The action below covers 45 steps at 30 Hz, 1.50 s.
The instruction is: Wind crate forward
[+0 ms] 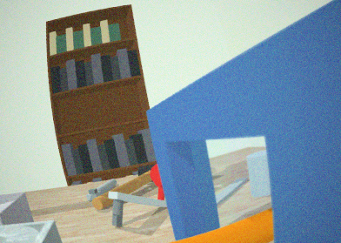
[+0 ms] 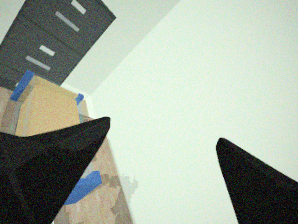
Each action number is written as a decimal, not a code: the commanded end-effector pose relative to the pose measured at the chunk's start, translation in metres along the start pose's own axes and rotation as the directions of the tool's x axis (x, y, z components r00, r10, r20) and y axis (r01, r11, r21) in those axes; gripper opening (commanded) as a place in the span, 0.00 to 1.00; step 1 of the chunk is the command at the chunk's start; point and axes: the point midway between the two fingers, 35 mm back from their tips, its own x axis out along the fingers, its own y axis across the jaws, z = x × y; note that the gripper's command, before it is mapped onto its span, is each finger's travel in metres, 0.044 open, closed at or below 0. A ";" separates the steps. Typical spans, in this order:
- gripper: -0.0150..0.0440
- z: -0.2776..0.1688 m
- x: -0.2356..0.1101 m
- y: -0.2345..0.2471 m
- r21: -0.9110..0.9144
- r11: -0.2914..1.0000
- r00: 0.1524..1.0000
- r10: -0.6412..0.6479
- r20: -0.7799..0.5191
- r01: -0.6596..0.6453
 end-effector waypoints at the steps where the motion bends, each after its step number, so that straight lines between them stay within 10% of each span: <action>1: 1.00 0.008 0.018 0.041 -0.043 0.989 0.990 0.142 -0.011 -0.142; 15: 1.00 -0.031 0.034 0.264 -0.117 0.586 0.578 0.712 -0.398 -0.802; 27: 1.00 -0.112 -0.046 0.393 0.206 0.119 -0.085 0.636 -0.767 -0.971; 45: 1.00 -0.158 -0.059 0.432 0.213 0.114 -0.095 0.631 -0.770 -0.970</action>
